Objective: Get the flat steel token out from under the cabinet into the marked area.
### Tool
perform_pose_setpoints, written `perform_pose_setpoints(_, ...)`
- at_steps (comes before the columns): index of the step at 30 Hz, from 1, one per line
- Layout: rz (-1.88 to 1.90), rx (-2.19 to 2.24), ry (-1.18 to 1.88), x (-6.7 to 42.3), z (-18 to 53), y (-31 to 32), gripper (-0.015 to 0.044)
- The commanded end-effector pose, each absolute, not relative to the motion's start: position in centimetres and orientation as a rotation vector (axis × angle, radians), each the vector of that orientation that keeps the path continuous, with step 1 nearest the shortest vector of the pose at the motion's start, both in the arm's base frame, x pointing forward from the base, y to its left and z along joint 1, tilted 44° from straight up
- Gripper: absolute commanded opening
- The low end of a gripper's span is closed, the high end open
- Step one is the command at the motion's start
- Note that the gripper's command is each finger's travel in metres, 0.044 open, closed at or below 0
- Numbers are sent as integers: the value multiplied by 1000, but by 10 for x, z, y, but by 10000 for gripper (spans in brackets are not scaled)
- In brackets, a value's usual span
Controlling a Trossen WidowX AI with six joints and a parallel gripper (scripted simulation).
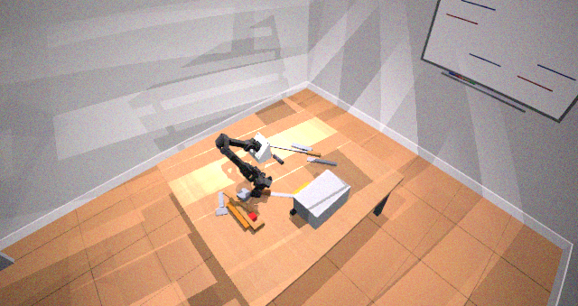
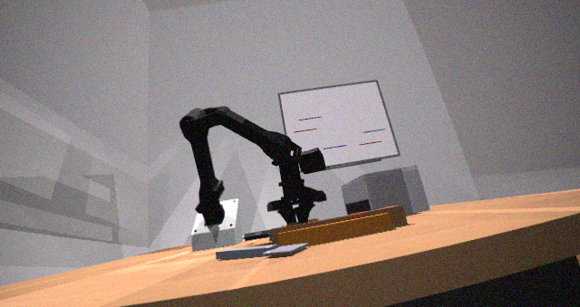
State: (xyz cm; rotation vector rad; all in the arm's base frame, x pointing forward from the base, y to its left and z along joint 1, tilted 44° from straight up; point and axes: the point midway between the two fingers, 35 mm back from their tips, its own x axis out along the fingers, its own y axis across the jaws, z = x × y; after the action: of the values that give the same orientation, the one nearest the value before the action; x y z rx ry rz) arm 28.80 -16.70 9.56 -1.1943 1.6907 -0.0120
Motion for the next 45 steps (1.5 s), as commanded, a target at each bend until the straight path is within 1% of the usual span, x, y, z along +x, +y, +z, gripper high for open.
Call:
perform_pose_setpoints(1, -13, -1196, 1685, 294, 94, -164, 0)
perform_pose_setpoints(9, -13, -1196, 1685, 299, 91, -161, 0)
perform_pose_setpoints(16, -12, -1195, 1690, 295, 91, -162, 184)
perform_pose_setpoints(17, -12, -1195, 1690, 295, 91, -162, 200)
perform_pose_setpoints(20, -12, -1195, 1690, 296, 91, -162, 200)
perform_pose_setpoints(23, -12, -1197, 1686, 296, 91, -162, 270)
perform_pose_setpoints(39, -12, -1198, 1686, 293, 88, -166, 270)
perform_pose_setpoints(42, -21, -1197, 1681, 297, 91, -165, 191)
perform_pose_setpoints(45, -21, -1197, 1681, 297, 91, -165, 171)
